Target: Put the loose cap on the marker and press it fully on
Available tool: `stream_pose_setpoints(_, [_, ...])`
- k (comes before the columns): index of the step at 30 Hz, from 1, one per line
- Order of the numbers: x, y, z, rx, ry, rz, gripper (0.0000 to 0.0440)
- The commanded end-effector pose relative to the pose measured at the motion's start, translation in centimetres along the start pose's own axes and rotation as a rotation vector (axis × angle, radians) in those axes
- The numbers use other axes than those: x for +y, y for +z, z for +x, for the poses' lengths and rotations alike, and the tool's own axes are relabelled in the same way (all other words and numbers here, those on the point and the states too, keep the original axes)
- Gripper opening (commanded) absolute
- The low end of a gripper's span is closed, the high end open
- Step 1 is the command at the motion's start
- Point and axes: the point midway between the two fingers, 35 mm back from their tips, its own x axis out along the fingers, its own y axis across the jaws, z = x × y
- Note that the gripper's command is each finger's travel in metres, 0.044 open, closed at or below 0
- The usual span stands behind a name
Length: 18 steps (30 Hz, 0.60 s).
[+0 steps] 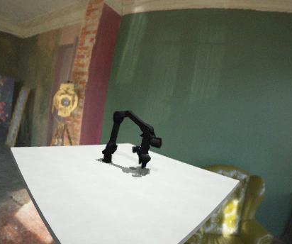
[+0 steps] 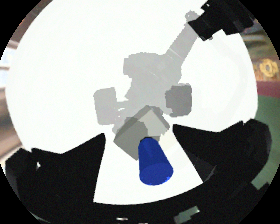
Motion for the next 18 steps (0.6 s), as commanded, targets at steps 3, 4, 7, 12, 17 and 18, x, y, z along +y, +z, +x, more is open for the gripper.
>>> stream_pose_setpoints(3, [0.2,-0.2,-1.0,0.031,0.032,-0.002,0.044])
stream_pose_setpoints(4, [0.2,-0.2,-1.3,0.036,0.037,-0.001,0.044])
stream_pose_setpoints(7, [0.3,-0.3,-2.6,0.051,0.05,0.0,0.044])
stream_pose_setpoints(12, [0.2,0.0,-4.2,0.058,0.058,-0.002,0.044])
stream_pose_setpoints(17, [0.0,0.4,-5.2,0.064,0.062,-0.005,0.044])
stream_pose_setpoints(18, [0.0,0.4,-5.4,0.065,0.064,-0.006,0.044])
